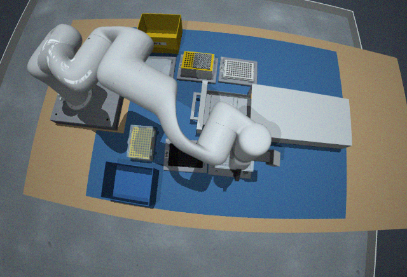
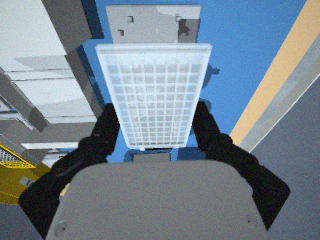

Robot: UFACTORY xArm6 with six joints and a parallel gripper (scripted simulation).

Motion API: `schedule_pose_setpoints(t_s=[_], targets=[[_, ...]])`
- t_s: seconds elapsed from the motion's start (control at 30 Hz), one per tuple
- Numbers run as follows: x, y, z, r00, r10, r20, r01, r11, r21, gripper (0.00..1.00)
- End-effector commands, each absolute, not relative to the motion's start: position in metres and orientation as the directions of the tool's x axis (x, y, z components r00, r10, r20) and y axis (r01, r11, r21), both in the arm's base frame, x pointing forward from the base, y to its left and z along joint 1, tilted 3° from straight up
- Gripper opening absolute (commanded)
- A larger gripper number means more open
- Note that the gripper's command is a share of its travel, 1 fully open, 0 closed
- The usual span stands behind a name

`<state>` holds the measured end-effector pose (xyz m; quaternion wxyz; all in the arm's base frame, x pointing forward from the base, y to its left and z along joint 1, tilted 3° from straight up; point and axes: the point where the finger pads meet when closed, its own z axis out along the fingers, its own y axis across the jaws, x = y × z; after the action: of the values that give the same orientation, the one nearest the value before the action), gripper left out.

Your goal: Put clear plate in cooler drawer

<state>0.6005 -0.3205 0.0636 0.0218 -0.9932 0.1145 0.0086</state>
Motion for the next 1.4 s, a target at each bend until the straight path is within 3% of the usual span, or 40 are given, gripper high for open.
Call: schedule_pose_setpoints(t_s=[0.0,0.83,1.37], targets=[[0.602,-0.321,0.073,0.974,-0.227,-0.017,-0.228,-0.973,-0.04,0.0],[0.602,-0.322,0.094,0.974,-0.227,-0.017,-0.228,-0.973,-0.04,0.0],[0.599,-0.285,0.095,0.972,0.235,0.003,0.235,-0.971,-0.043,0.0]])
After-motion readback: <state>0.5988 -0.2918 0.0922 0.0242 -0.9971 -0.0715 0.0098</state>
